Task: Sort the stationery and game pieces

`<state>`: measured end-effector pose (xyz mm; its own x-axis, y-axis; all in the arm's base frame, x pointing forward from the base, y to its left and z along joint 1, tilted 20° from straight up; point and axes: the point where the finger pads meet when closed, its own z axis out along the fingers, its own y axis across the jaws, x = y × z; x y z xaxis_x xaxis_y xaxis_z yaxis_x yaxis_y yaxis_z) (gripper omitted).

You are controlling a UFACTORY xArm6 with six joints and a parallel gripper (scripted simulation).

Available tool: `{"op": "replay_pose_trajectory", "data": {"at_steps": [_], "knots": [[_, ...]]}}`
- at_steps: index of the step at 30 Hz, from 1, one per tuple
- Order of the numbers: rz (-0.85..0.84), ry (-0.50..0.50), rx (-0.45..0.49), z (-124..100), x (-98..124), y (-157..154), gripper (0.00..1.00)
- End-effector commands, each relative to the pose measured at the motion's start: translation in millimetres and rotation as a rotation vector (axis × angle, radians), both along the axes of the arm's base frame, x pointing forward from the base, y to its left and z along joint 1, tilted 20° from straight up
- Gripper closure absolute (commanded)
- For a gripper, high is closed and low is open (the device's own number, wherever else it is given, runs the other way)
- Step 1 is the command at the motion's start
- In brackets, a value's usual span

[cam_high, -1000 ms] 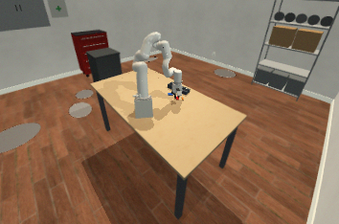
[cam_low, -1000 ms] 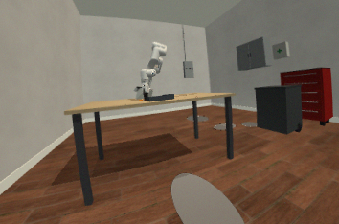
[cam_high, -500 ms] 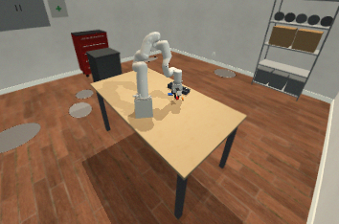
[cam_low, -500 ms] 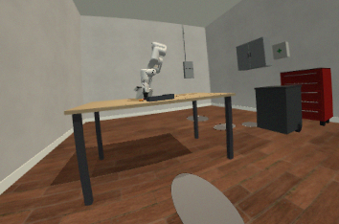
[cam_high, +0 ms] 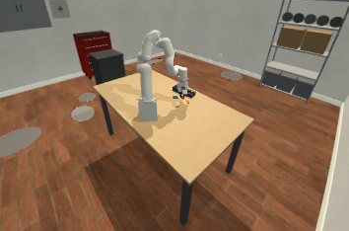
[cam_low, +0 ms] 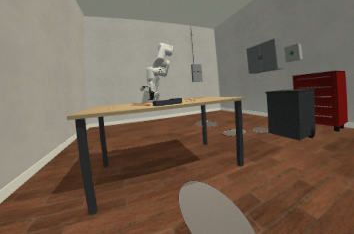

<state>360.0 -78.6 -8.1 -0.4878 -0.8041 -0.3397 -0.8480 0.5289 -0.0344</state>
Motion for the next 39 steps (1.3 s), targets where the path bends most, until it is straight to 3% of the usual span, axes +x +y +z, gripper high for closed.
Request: {"op": "replay_pose_trajectory", "data": {"at_steps": [1, 24, 39], "knots": [[0.001, 0.005, 0.001, 13, -2, -3, 1.0], [0.001, 0.005, 0.001, 19, -3, -5, 1.0], [0.001, 0.004, 0.002, 46, 37, 56, 1.0]]}}
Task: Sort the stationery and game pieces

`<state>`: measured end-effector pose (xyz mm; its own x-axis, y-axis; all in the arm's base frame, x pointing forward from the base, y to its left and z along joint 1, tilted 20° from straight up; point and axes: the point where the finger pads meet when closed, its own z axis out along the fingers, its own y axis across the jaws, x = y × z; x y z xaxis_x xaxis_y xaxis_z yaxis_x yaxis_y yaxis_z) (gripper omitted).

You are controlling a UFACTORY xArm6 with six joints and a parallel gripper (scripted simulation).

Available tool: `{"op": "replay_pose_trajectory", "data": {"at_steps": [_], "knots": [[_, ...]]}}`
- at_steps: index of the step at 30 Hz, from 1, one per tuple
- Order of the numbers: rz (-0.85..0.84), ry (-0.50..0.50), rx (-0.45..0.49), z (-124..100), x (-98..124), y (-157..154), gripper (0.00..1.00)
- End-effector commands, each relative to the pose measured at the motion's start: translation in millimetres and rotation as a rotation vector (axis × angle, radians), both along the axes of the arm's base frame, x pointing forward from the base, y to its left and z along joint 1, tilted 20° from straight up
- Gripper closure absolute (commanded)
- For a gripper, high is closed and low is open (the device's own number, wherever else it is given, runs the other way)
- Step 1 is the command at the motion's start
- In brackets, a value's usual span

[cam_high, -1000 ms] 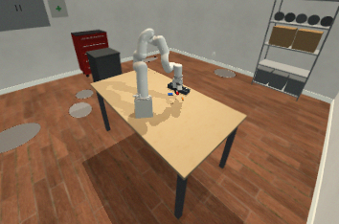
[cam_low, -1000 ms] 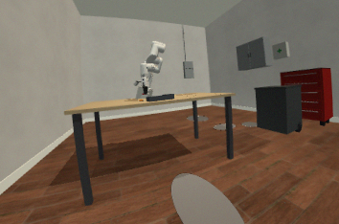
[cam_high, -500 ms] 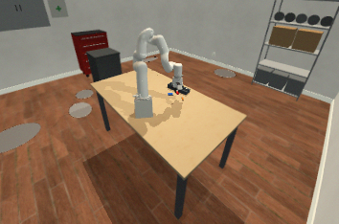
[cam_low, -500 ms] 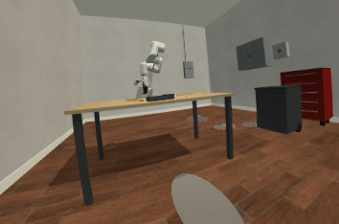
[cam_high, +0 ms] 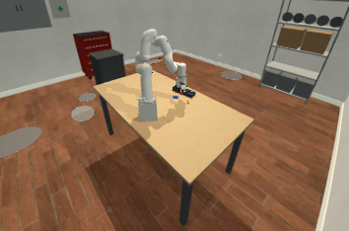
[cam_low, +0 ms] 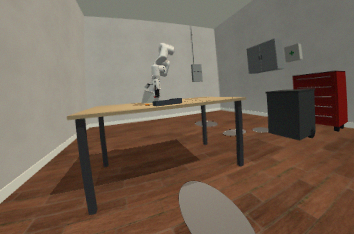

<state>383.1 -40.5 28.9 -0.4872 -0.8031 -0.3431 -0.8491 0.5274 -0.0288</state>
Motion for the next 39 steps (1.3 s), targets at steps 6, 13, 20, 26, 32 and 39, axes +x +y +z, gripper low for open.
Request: {"op": "replay_pose_trajectory", "data": {"at_steps": [6, 13, 20, 26, 32, 39], "knots": [[-0.001, 0.001, -0.004, 21, 33, 46, 1.0], [-0.001, 0.001, -0.004, 32, 49, 70, 1.0], [0.214, -0.063, -0.05, 44, 68, 99, 1.0], [0.391, -0.116, -0.089, 56, 86, 127, 1.0], [0.54, -0.16, -0.122, 61, 93, 136, 1.0], [0.63, -0.184, -0.14, 61, 93, 137, 1.0]]}}
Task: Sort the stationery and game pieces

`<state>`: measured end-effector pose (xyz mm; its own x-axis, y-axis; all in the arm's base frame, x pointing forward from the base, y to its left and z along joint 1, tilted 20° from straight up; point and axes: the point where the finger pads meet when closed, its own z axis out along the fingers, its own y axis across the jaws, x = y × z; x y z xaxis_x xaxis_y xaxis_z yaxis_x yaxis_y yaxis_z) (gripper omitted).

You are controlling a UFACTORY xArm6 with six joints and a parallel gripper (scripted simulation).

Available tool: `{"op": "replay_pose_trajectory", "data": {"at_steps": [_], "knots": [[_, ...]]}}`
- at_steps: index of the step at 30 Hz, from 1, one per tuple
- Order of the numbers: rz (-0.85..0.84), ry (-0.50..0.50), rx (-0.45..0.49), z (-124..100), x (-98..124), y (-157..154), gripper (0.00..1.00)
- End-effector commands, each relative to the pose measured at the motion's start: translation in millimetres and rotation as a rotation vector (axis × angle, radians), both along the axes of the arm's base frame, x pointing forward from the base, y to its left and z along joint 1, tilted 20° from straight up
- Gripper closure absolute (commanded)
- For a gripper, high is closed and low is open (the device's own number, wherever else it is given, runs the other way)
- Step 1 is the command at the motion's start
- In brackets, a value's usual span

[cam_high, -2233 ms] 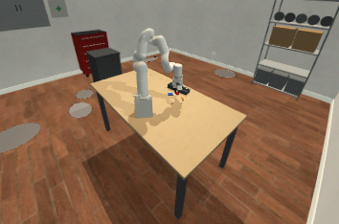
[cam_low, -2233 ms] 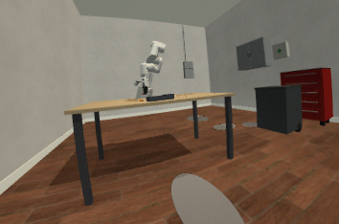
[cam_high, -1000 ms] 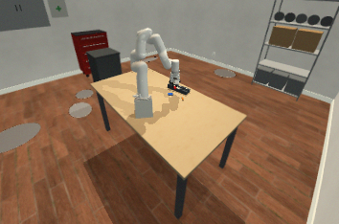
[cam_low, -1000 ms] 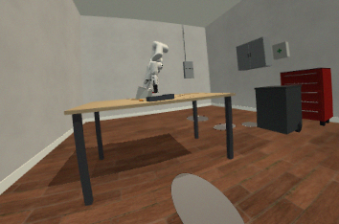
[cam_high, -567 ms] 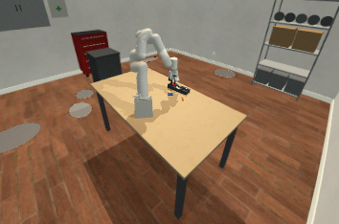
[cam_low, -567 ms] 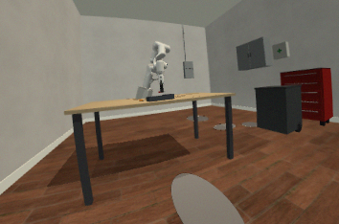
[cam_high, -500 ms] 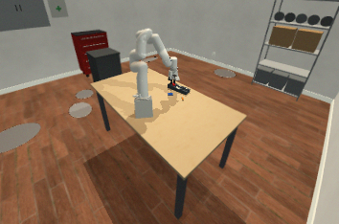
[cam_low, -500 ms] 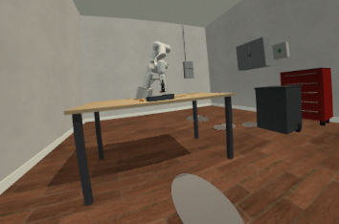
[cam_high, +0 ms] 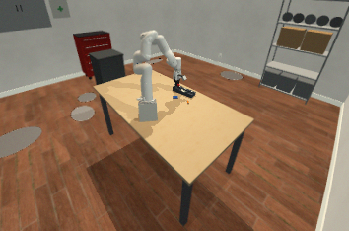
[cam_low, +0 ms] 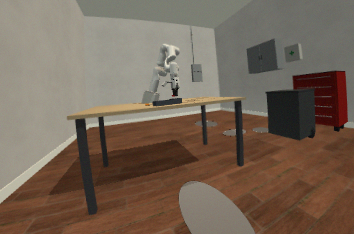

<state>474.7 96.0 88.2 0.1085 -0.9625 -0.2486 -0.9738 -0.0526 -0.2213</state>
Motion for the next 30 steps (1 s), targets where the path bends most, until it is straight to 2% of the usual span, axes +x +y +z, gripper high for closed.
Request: {"op": "replay_pose_trajectory", "data": {"at_steps": [1, 27, 30], "knots": [[0.036, -0.014, 0.001, 1.2, 1.2, -0.3, 1.0], [0.036, -0.014, 0.001, -0.2, -1.2, -3.2, 1.0], [0.036, -0.014, 0.001, -5.8, -0.1, -1.6, 1.0]]}}
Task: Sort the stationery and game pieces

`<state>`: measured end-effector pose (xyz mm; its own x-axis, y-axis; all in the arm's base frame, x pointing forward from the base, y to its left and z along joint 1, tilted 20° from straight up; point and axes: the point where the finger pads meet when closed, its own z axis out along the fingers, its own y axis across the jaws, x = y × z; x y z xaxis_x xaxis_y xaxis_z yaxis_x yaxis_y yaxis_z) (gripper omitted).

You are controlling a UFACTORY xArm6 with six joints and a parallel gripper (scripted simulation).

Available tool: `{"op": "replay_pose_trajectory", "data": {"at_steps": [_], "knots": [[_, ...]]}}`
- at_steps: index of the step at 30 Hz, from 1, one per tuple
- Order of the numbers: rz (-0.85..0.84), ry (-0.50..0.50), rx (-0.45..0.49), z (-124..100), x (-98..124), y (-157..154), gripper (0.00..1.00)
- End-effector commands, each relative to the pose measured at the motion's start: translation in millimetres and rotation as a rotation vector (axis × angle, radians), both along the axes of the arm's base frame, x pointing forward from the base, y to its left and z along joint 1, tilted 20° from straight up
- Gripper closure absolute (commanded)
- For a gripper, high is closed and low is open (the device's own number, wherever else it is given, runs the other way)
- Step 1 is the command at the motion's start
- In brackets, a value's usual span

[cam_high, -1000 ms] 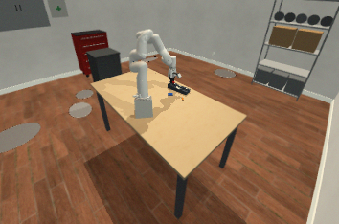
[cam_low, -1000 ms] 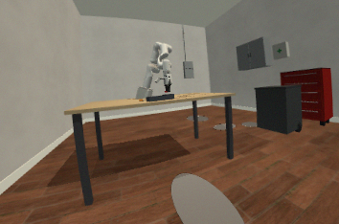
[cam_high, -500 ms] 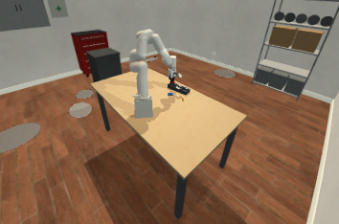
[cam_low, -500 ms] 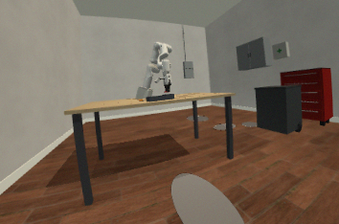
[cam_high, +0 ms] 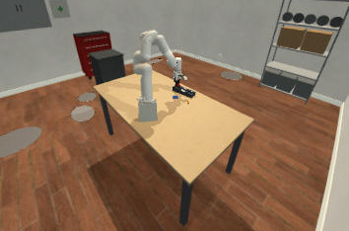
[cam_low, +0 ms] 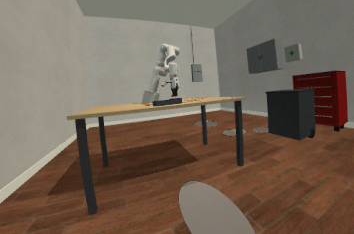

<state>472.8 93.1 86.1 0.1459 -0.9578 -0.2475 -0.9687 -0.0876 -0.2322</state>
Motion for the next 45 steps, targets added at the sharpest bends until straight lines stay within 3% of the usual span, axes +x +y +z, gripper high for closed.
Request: {"op": "replay_pose_trajectory", "data": {"at_steps": [1, 25, 38, 39, 45], "knots": [[0.0, -0.003, 0.0, -6, 2, 2, 1.0], [0.0, -0.003, 0.0, -46, 11, 14, 1.0], [0.0, -0.003, 0.0, -46, 11, 14, 1.0], [0.0, -0.003, 0.0, -46, 11, 14, 0.71], [0.0, -0.003, 0.0, -46, 11, 14, 0.71]]}}
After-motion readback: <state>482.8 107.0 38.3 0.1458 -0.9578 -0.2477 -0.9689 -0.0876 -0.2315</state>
